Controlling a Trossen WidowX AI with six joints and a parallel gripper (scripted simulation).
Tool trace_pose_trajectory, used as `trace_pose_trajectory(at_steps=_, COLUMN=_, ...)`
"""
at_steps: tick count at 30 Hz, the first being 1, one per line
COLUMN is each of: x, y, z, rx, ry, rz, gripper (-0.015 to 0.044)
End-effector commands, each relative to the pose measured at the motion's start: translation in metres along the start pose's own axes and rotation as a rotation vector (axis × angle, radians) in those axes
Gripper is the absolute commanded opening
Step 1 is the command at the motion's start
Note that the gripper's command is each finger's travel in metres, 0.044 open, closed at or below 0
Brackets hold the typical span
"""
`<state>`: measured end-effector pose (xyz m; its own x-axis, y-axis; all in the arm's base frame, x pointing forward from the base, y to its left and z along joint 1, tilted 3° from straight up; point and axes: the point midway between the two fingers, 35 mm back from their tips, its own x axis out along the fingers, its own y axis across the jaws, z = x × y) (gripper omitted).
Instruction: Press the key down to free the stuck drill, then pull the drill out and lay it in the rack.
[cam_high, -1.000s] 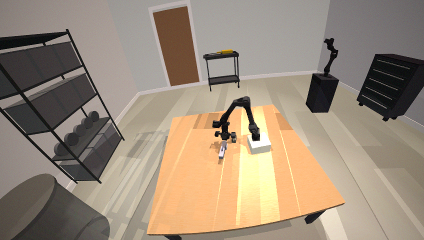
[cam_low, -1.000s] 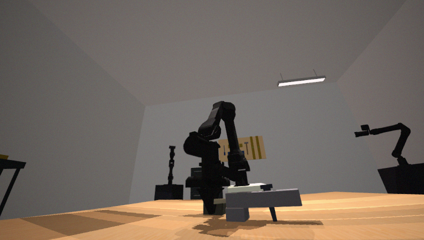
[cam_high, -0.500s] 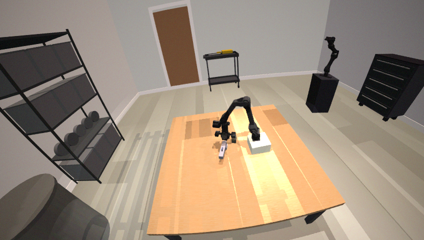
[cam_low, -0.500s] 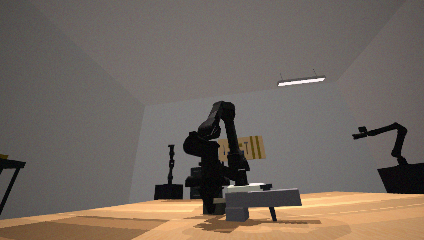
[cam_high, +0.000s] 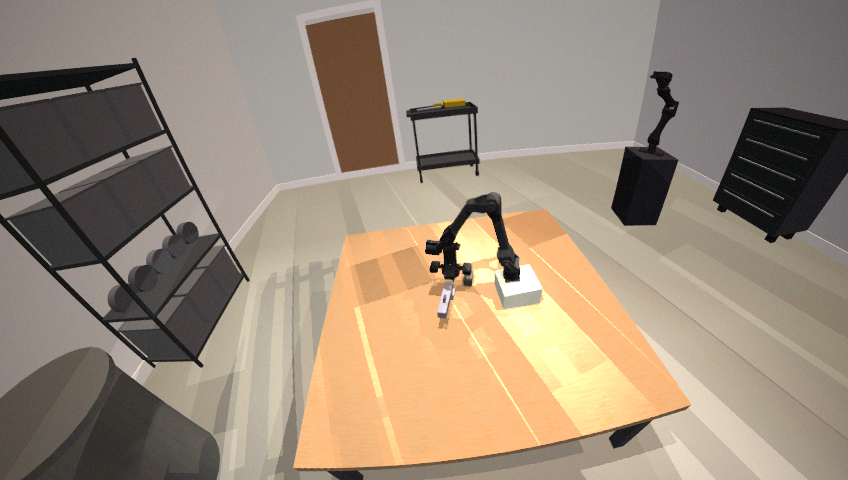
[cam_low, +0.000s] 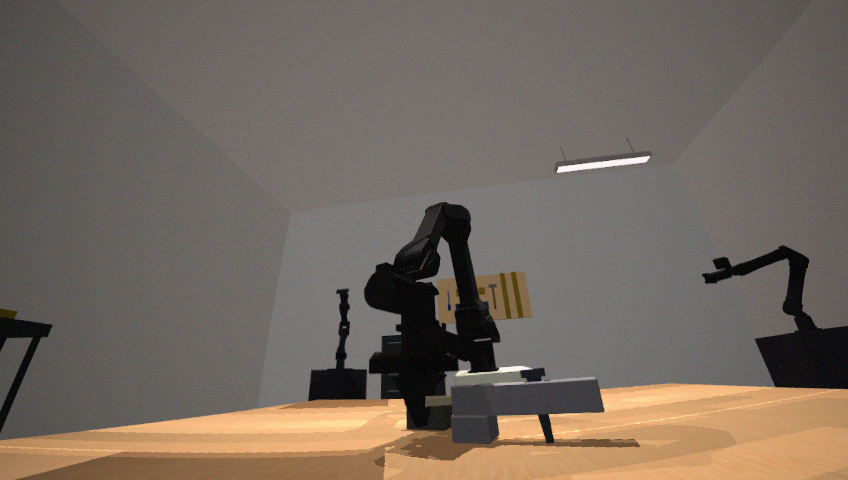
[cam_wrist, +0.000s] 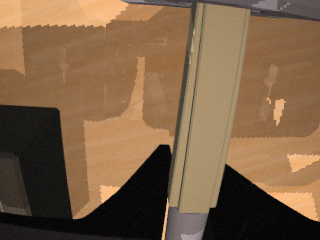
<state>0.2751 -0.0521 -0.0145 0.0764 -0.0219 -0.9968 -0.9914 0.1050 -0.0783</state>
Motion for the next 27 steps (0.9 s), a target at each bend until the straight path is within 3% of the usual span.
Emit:
trace_pose_trajectory(at_steps=1, x=0.0, y=0.0, z=-0.005, rx=-0.001, ry=-0.003, rz=-0.001, gripper=0.0)
trace_pose_trajectory(at_steps=27, x=0.0, y=0.0, z=-0.045, rx=-0.002, ry=0.0, rz=-0.001, gripper=0.0)
